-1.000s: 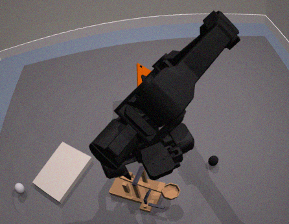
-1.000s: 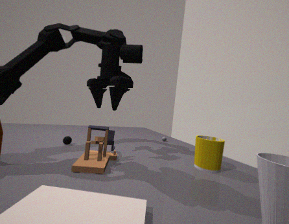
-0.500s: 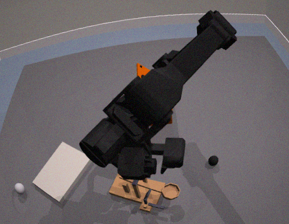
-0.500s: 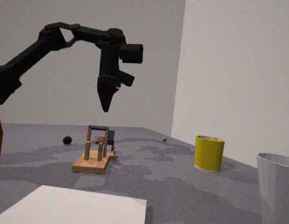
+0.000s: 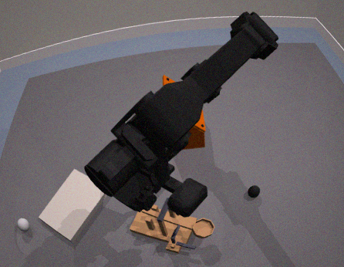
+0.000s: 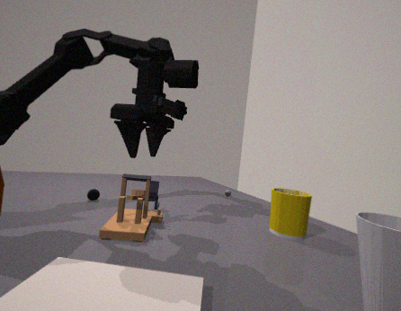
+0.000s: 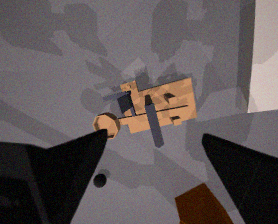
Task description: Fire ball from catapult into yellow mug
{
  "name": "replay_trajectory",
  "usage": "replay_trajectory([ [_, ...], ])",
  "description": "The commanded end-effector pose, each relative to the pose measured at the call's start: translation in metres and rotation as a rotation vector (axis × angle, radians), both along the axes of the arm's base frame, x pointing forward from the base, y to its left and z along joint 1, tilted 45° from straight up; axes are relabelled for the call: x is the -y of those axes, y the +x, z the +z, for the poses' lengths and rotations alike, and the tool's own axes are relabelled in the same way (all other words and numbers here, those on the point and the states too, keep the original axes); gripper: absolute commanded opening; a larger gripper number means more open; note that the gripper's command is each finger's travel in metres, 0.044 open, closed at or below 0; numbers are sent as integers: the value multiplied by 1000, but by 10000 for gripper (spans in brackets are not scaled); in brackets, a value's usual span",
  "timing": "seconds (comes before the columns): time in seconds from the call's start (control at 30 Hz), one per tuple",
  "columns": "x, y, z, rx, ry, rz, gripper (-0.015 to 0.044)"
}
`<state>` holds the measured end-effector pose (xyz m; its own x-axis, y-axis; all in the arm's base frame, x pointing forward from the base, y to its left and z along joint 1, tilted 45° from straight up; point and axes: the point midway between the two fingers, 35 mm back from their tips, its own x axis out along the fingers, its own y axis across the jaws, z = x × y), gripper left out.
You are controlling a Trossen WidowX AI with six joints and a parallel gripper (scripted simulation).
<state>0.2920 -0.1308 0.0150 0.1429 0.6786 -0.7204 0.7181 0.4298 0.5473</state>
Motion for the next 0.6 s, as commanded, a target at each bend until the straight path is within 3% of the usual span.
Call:
replay_trajectory([
  [0.0,0,-5,-9,-105,24,-92,440],
  [0.57,6,-16,-26,-505,104,-512,440],
])
